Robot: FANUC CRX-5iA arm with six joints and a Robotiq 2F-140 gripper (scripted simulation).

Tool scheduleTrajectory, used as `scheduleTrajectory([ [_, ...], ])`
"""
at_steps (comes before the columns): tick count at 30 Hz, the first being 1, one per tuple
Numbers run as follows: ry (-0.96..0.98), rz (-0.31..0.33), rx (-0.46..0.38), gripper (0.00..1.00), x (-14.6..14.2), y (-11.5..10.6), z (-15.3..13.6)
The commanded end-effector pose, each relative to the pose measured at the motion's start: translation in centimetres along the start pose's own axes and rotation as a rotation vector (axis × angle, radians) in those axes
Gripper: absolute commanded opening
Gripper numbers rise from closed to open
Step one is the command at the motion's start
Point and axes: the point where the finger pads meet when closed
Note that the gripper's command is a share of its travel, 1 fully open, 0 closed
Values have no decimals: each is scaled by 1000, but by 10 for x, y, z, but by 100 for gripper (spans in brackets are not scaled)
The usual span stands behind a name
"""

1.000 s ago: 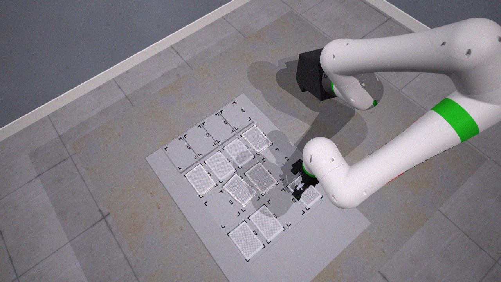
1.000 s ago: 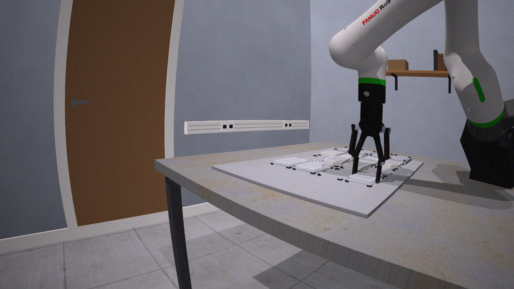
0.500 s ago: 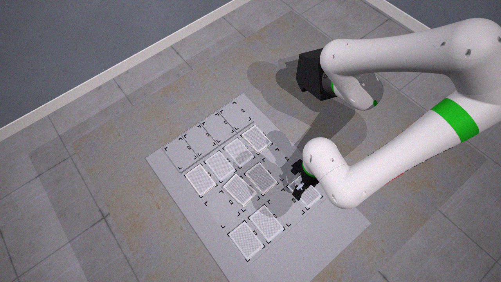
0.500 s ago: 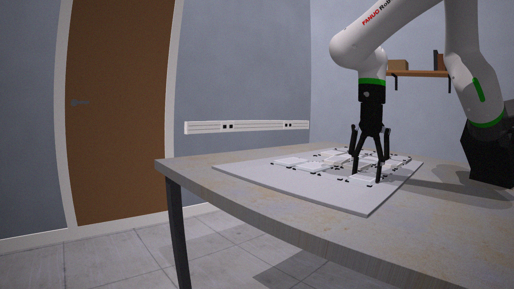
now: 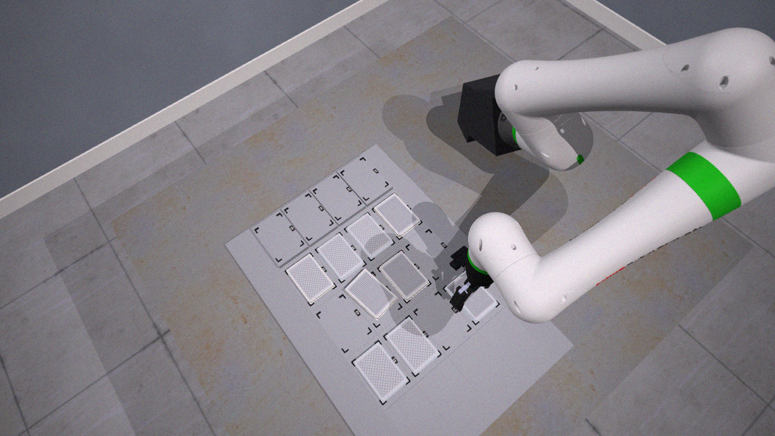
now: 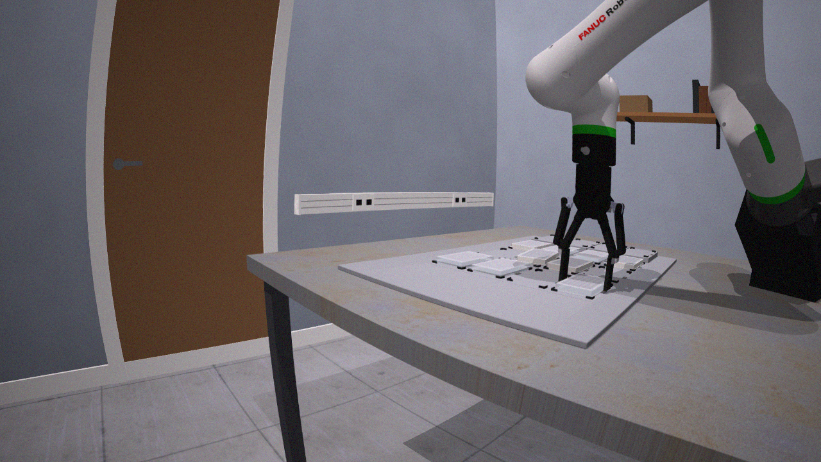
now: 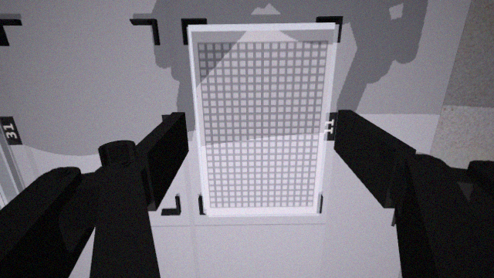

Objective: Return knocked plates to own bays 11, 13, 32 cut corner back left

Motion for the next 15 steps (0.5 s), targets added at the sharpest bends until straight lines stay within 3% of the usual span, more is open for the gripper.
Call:
scheduleTrajectory([
  [1,-1,1,0,70,0,0,0],
  [15,-1,1,0,70,0,-7,0],
])
Point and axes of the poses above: the point where the finger pads meet when closed, its own y axis out along the fingers, its own x axis across the jaws, z = x × y, and after that the axes turned 11 degrees about y, right-handed
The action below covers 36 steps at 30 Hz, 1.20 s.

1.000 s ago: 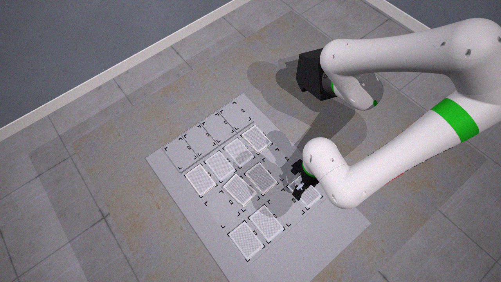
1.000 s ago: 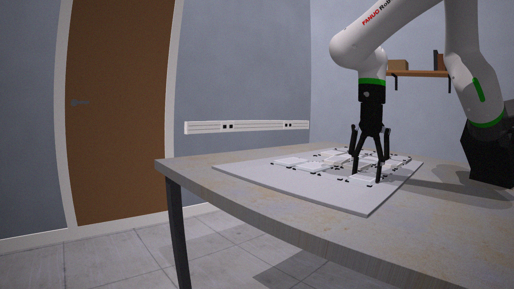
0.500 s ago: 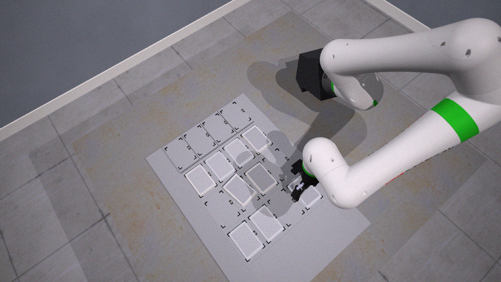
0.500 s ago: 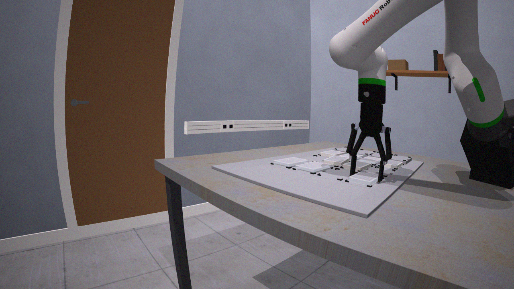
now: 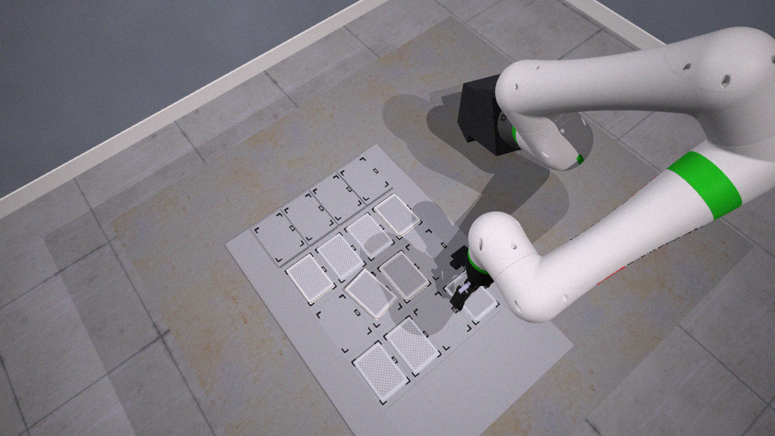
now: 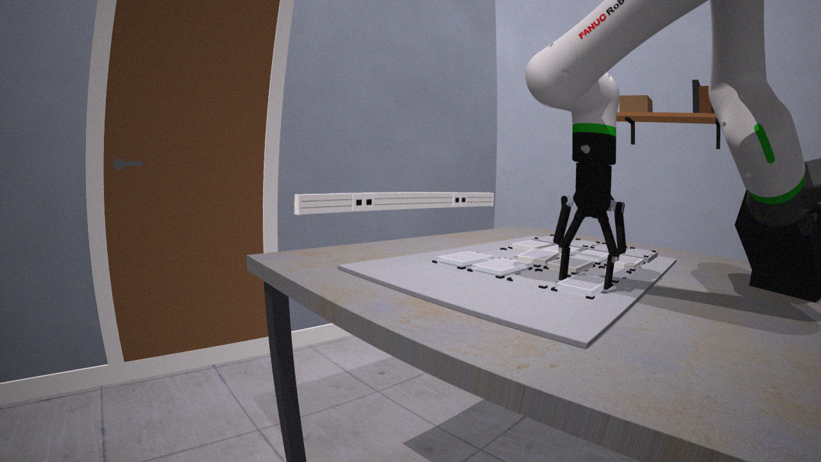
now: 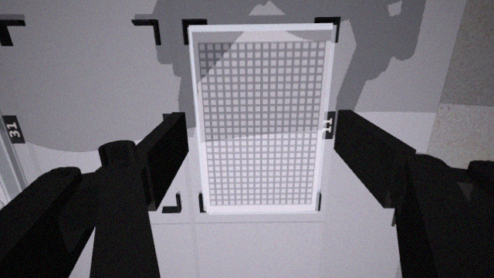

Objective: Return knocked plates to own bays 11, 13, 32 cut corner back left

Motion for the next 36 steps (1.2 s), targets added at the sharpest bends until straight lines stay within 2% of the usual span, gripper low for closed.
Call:
scheduleTrajectory([
  [1,-1,2,0,70,-1,-4,0],
  [29,0,1,0,70,-1,-38,0],
  [36,0,1,0,70,-1,-38,0],
])
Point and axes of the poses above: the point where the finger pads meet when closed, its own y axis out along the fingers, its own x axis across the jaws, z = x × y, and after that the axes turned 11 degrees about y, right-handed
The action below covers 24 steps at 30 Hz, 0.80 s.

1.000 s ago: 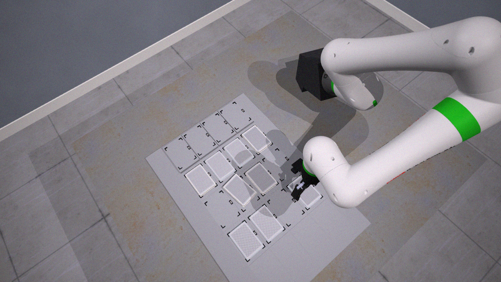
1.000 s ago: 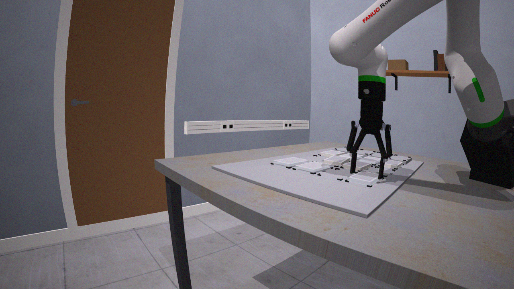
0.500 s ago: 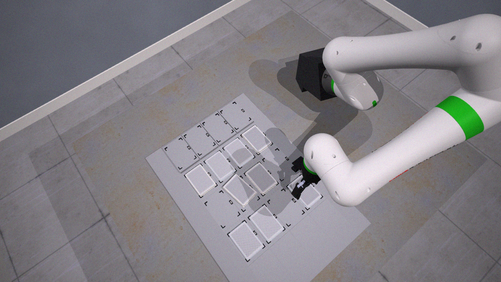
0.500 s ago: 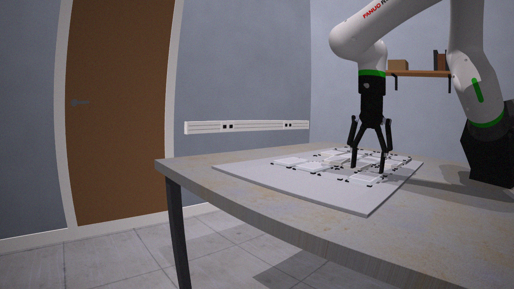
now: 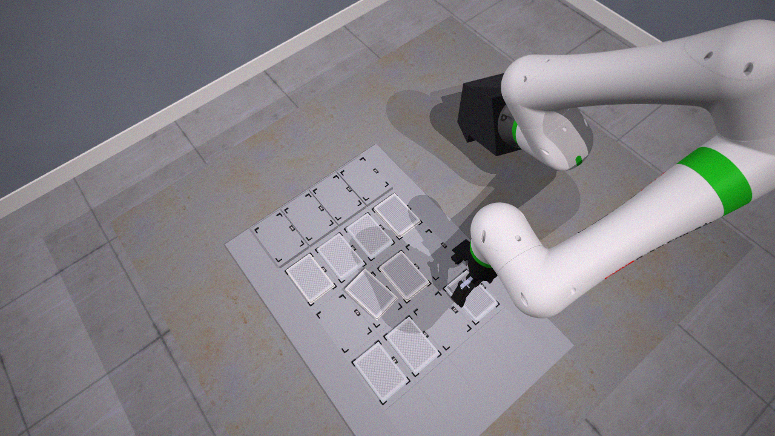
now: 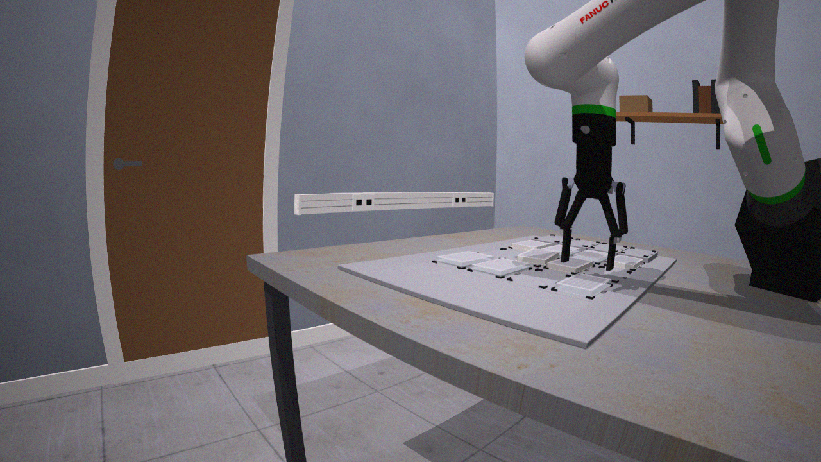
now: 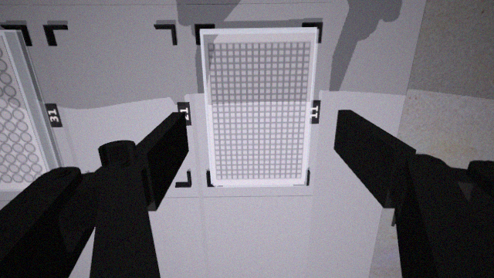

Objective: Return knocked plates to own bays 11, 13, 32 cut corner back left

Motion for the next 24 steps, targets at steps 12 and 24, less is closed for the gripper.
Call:
scheduleTrajectory([
  [12,-152,1,0,70,-18,-1,10],
  [24,-151,1,0,70,-53,-1,29],
])
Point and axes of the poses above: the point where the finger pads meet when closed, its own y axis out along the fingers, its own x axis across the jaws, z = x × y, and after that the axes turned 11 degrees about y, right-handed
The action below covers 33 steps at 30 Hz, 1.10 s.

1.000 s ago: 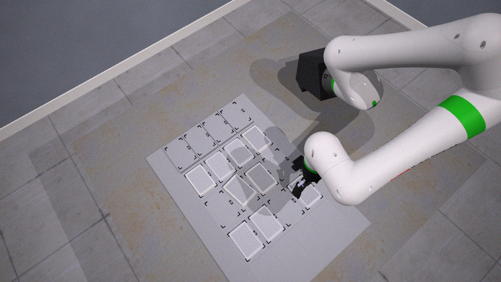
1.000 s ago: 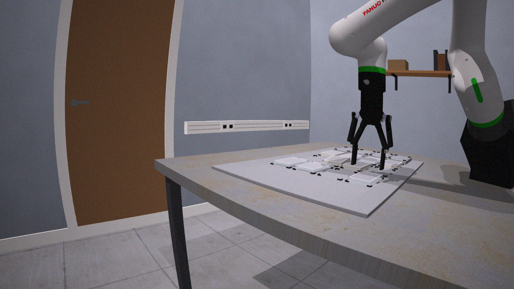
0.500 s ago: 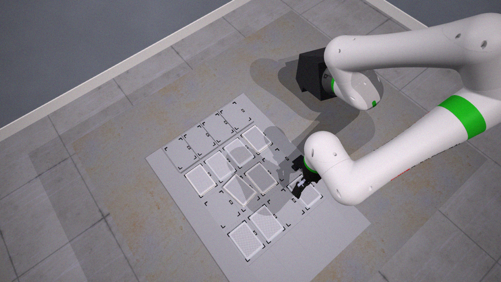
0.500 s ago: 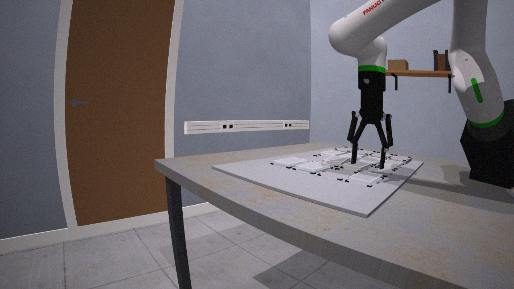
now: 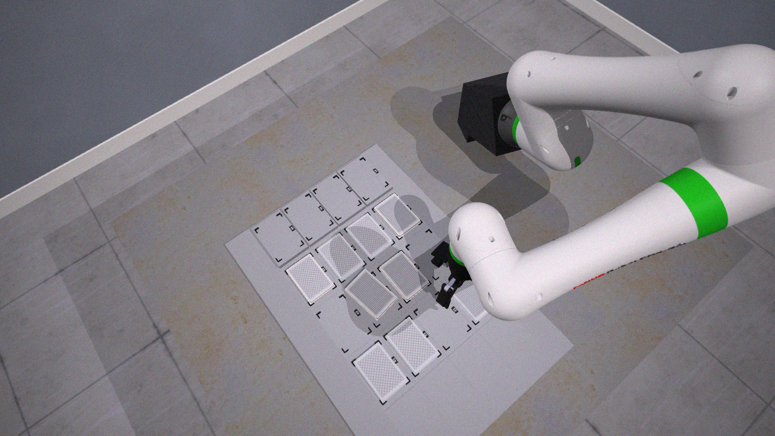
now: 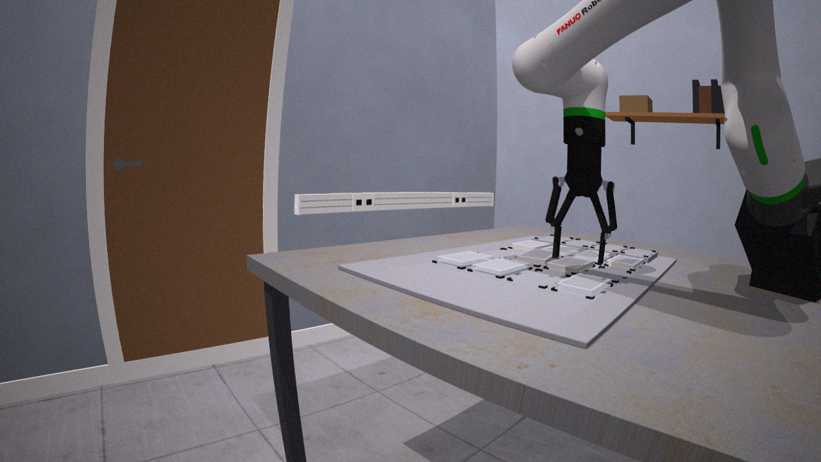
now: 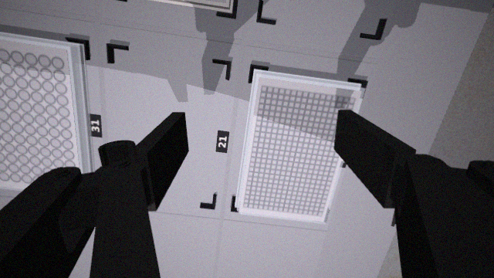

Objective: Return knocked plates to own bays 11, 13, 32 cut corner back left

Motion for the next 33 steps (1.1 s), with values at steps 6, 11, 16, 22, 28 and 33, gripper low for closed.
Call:
scheduleTrajectory([
  [6,-2,-2,-3,70,-31,0,24],
  [11,-2,-2,-3,70,-41,0,31],
  [16,-2,-2,-3,70,-57,0,43],
  [22,-2,-1,-3,70,-76,0,58],
  [28,-2,-1,-3,70,-88,0,68],
  [33,-2,-1,-3,70,-104,0,80],
])
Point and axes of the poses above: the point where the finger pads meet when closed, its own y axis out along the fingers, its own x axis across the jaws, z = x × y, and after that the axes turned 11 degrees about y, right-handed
